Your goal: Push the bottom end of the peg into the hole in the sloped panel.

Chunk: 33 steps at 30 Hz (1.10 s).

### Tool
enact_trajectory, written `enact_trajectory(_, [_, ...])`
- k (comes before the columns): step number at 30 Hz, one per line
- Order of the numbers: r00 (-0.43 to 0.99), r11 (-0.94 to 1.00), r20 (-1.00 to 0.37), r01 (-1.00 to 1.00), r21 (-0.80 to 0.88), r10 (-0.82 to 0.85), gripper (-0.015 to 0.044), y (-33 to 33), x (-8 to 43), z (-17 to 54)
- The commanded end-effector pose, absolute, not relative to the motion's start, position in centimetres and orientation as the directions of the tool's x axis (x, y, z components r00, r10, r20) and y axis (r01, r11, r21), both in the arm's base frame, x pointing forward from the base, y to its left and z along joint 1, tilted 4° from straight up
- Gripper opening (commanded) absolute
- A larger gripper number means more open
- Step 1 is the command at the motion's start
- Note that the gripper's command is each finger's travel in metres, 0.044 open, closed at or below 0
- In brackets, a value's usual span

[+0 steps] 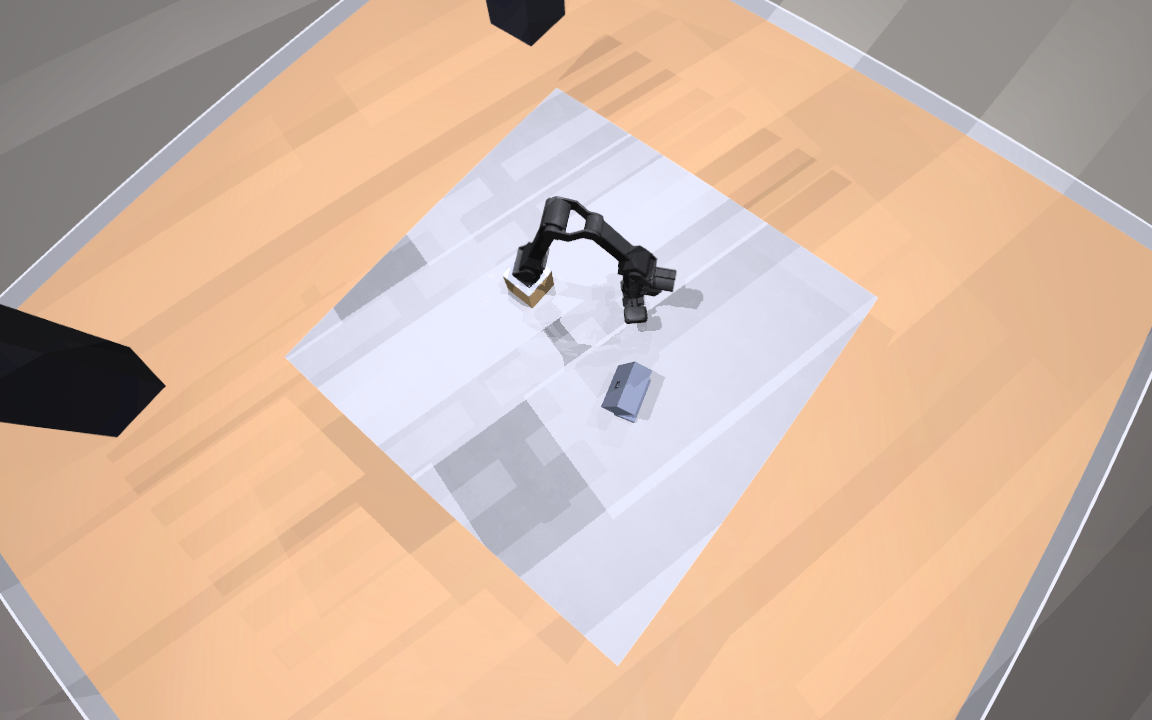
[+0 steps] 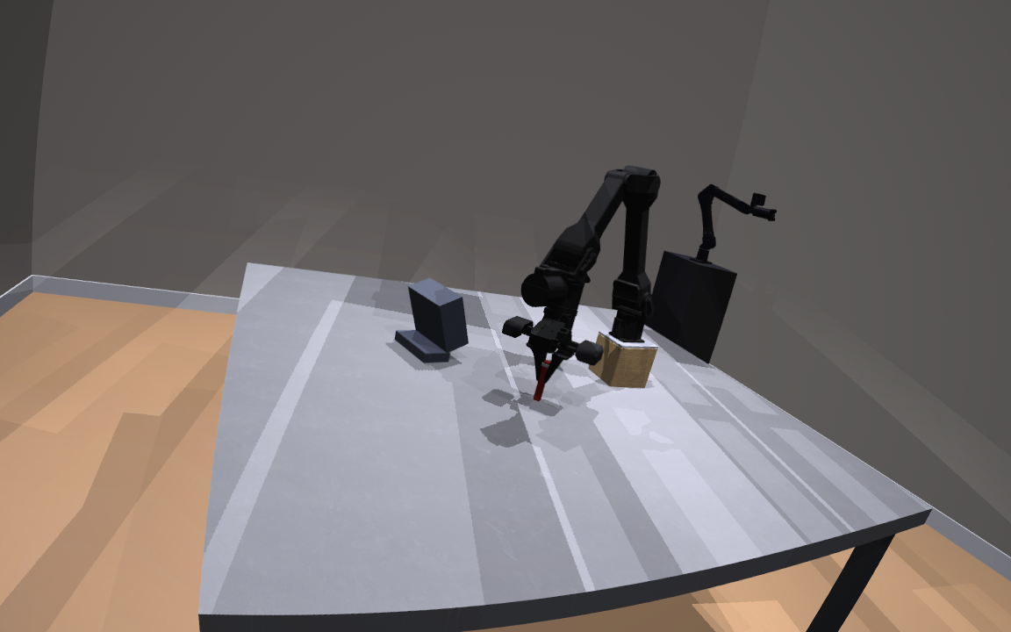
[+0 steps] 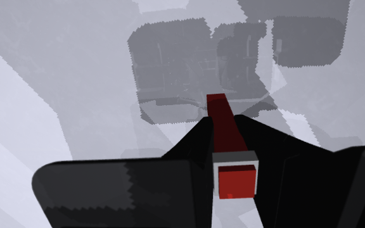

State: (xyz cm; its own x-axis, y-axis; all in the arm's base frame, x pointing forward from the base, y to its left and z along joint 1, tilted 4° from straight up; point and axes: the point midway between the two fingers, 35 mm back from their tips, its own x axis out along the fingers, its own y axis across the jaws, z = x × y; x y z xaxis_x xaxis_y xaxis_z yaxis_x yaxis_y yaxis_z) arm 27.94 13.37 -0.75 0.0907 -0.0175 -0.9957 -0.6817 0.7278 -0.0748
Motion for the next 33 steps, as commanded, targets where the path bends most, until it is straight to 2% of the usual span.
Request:
enact_trajectory(1, [0.091,0.728,-0.996,-0.682,-0.075,-0.017,0.0,13.4,28.0,-0.7])
enact_trajectory(19, [0.082,0.725,-0.996,-0.686,-0.068,-0.016,0.0,13.3,27.2,7.1])
enact_trajectory(33, [0.087,0.748,-0.996,-0.663,-0.037,0.027,0.0,12.5,27.8,6.7])
